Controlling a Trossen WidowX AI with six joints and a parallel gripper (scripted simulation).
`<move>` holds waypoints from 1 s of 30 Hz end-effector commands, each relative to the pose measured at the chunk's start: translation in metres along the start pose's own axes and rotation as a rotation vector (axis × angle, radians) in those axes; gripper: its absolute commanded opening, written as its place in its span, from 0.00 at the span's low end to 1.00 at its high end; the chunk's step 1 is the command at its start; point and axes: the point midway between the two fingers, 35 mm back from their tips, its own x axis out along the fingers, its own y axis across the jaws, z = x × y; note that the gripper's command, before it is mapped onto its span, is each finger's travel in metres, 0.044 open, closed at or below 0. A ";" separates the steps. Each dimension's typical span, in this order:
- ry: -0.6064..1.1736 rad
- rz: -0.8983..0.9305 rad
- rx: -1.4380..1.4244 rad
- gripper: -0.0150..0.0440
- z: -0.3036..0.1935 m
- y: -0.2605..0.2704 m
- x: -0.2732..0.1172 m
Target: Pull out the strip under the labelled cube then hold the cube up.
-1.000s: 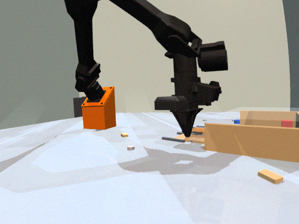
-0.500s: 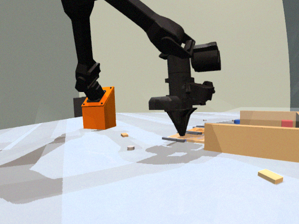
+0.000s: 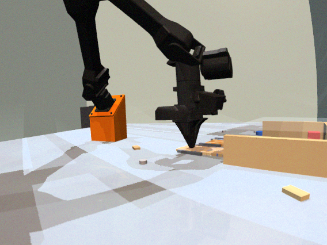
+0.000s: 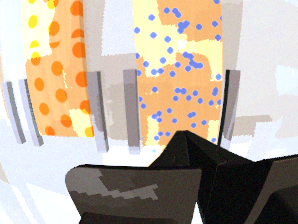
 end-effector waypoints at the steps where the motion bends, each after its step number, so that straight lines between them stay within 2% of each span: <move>1: 0.016 -0.003 -0.002 0.25 -0.013 0.000 0.003; 30: 0.018 -0.003 -0.004 0.25 -0.057 0.001 0.004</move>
